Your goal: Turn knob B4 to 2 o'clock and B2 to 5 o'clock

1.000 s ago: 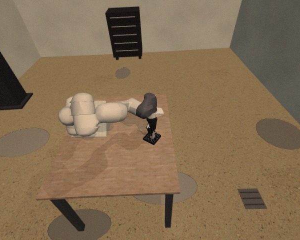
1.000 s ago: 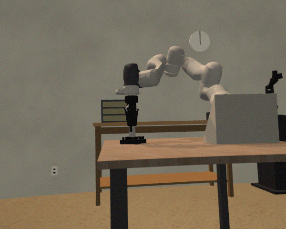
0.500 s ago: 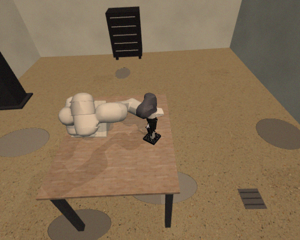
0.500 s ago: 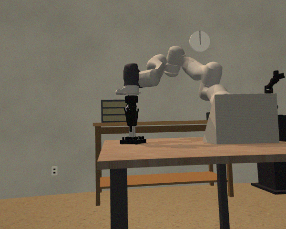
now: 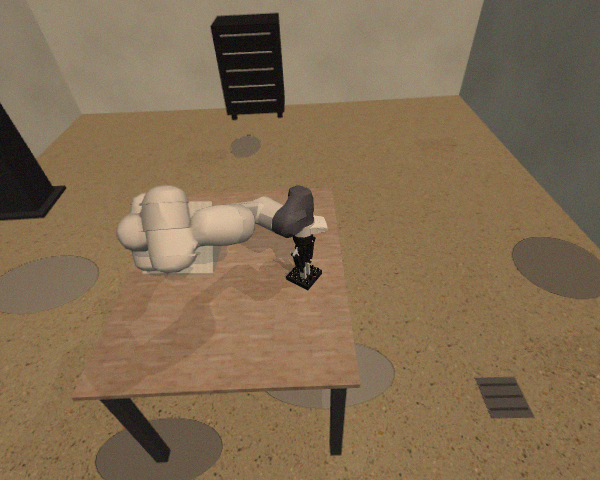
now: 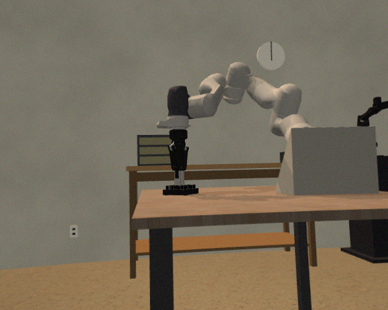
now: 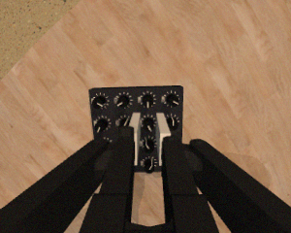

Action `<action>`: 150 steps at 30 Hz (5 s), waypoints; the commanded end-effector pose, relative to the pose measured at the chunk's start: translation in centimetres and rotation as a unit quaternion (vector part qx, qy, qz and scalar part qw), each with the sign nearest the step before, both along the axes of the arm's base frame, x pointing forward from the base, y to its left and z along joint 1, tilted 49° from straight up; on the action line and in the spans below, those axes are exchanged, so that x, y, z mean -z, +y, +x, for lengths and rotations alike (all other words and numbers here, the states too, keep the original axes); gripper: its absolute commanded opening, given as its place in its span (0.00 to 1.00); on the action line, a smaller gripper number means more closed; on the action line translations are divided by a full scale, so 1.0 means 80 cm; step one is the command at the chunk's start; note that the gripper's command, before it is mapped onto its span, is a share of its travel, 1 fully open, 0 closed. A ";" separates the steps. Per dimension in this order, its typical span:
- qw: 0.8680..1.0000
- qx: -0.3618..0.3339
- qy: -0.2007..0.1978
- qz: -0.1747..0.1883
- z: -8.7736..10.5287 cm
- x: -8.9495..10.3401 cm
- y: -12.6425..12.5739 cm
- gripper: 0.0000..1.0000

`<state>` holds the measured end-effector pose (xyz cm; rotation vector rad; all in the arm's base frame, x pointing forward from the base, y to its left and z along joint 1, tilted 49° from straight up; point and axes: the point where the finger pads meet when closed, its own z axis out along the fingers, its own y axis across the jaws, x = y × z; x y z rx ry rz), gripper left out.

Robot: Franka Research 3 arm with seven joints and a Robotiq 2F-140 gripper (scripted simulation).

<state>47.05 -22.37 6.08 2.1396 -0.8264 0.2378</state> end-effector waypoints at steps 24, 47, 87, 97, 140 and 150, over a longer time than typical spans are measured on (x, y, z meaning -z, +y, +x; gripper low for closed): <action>1.000 0.002 -0.002 -0.001 0.002 -0.014 0.015 0.12; 1.000 0.002 -0.002 -0.001 0.004 -0.030 0.034 0.12; 1.000 0.001 -0.002 0.000 0.007 -0.045 0.053 0.12; 1.000 0.002 -0.002 0.000 0.007 -0.045 0.052 0.12; 1.000 0.002 -0.002 -0.001 0.002 -0.015 0.017 0.12; 1.000 0.002 -0.002 -0.001 0.002 -0.011 0.012 0.12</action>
